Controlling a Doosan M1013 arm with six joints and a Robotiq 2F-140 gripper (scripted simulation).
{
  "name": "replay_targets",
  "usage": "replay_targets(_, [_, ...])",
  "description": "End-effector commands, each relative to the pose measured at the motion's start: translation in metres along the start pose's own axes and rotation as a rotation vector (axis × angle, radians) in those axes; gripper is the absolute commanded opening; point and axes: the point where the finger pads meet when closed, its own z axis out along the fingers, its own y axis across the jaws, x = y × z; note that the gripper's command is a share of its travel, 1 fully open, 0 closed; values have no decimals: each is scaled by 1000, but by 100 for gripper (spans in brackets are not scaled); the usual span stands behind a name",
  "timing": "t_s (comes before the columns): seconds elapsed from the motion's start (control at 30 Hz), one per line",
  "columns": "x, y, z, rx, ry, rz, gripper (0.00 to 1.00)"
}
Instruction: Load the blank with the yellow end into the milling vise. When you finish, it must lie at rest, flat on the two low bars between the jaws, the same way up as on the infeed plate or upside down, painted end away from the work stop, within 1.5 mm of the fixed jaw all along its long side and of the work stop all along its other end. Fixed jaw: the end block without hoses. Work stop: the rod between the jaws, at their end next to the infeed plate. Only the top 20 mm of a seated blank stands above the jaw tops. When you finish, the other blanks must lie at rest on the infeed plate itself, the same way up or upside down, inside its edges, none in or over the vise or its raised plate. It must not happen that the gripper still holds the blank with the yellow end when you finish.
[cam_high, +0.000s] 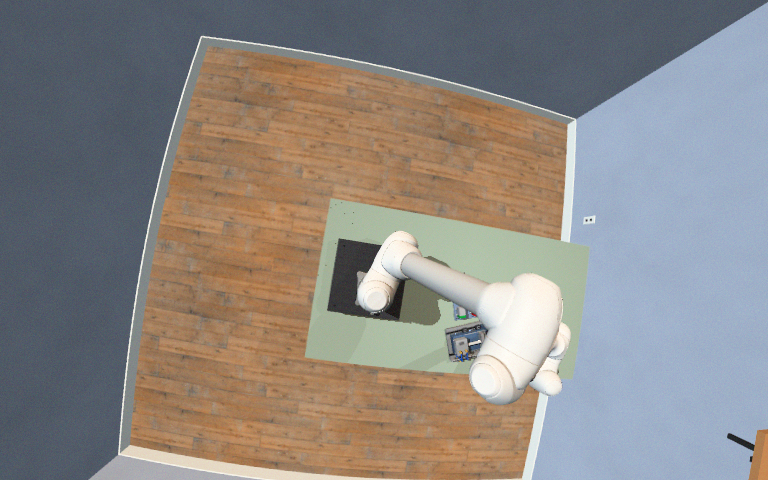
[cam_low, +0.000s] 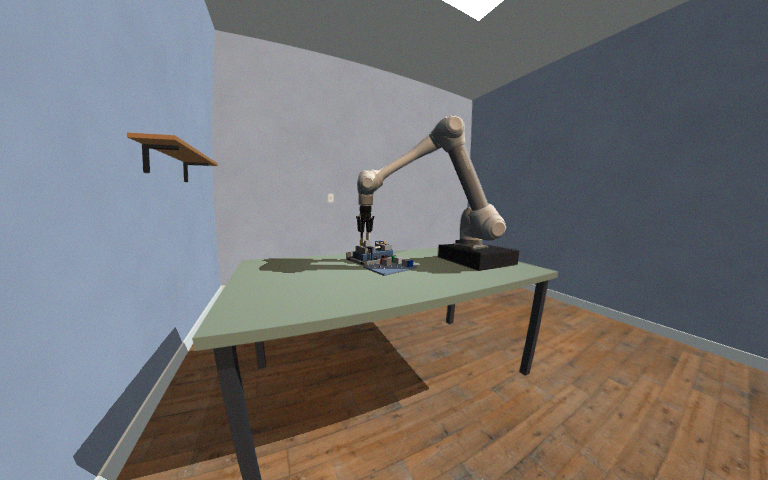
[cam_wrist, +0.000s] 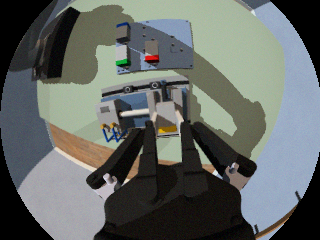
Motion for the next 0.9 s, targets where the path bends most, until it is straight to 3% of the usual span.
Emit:
replay_targets(0.0, [0,0,0,0,0,0,0])
replay_targets(0.87, [0,0,2,0,0,0,0])
